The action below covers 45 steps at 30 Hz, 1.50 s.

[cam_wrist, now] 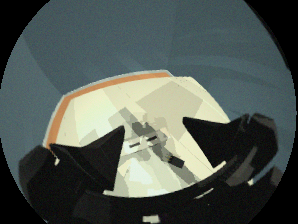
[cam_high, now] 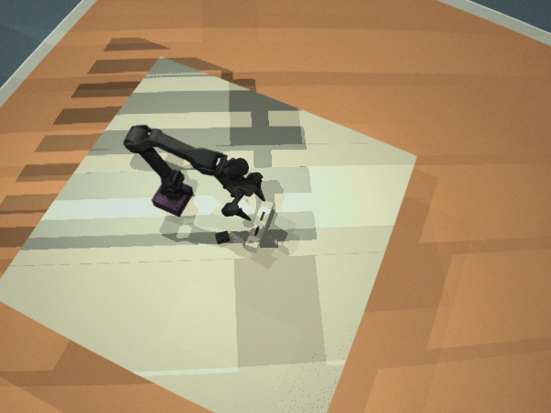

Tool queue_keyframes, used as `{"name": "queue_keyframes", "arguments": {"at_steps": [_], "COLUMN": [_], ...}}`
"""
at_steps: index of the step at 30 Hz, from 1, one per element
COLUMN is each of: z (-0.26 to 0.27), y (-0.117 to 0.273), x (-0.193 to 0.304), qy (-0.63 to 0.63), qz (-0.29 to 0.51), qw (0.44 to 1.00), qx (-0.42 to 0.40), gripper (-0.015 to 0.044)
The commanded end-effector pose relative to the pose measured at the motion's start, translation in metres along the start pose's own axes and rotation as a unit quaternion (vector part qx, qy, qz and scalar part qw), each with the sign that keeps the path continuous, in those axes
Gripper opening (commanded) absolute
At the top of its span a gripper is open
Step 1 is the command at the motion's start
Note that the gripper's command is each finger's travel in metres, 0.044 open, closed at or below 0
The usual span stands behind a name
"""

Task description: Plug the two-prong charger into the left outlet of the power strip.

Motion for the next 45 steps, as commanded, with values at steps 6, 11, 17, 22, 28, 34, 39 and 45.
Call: {"name": "queue_keyframes", "arguments": {"at_steps": [6, 11, 17, 22, 28, 34, 39, 45], "z": [-0.014, -0.021, -0.03, -0.037, -0.045, -0.052, -0.059, -0.063], "y": [-0.022, -0.032, -0.04, -0.045, -0.049, -0.053, -0.056, -0.056], "x": [0.02, 0.032, 0.049, 0.063, 0.08, 0.095, 0.106, 0.115], "qy": [0.111, 0.164, 0.221, 0.264, 0.309, 0.346, 0.372, 0.386], "qz": [0.098, 0.147, 0.203, 0.246, 0.29, 0.327, 0.35, 0.361], "qw": [0.989, 0.975, 0.952, 0.929, 0.896, 0.86, 0.827, 0.804], "qx": [-0.011, -0.026, -0.055, -0.087, -0.133, -0.186, -0.236, -0.273], "gripper": [0.044, 0.044, 0.044, 0.044, 0.044, 0.044, 0.044, 0.044]}}
Point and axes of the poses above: the point midway between the two fingers, 35 mm back from their tips, its own y axis back along the fingers, its own z axis across the jaws, x = y × z, the point moved 6 cm from there along y, back along the fingers, and after that the axes turned 13 degrees about y, right-handed, at the moved point
